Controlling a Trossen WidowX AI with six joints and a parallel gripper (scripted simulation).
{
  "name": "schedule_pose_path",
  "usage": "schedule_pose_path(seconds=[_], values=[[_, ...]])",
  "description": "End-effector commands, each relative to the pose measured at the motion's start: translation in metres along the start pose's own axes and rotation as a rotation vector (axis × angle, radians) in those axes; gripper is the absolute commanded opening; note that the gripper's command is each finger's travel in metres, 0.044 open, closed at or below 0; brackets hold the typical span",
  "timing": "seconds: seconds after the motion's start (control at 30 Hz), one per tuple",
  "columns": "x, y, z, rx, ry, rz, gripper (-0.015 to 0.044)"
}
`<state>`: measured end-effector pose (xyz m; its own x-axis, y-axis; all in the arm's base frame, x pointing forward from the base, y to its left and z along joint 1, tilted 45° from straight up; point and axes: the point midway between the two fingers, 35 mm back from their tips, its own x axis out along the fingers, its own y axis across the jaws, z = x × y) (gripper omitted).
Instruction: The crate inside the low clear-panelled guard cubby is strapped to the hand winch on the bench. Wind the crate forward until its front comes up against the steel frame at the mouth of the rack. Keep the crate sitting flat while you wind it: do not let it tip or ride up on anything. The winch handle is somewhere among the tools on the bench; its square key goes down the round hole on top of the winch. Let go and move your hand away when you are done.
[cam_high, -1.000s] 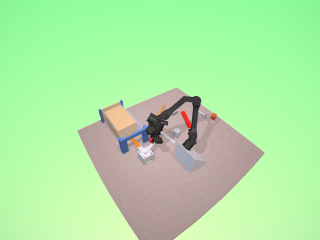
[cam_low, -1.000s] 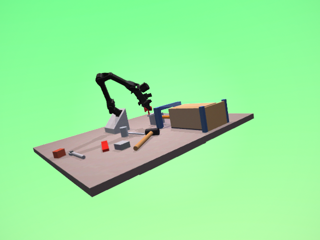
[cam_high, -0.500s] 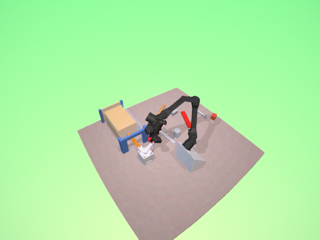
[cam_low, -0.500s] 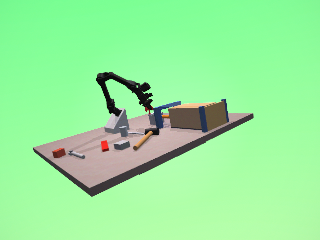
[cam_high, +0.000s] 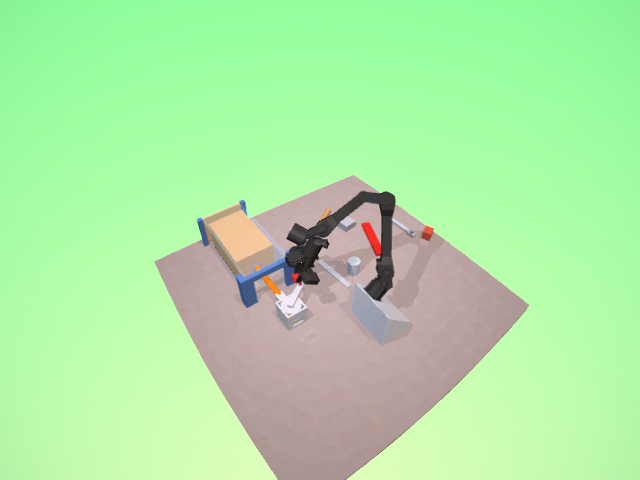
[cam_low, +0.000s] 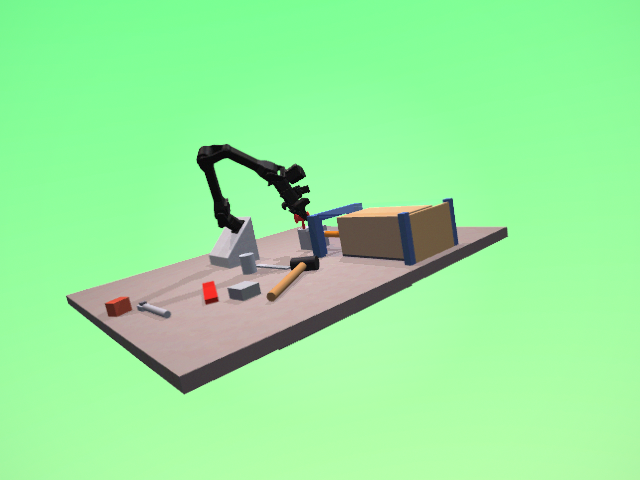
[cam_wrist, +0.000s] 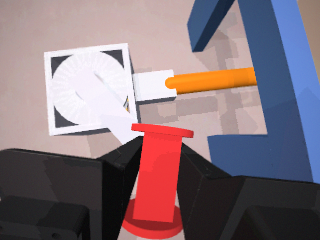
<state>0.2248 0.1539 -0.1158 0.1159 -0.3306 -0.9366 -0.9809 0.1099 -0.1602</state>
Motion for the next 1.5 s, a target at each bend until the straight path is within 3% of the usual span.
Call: schedule_pose_path(seconds=[0.0, 1.47], values=[[0.005, -0.007, 0.005, 0.002, 0.003, -0.006, 0.0000], [0.026, -0.024, 0.053, 0.003, 0.000, -0.008, 0.0000]])
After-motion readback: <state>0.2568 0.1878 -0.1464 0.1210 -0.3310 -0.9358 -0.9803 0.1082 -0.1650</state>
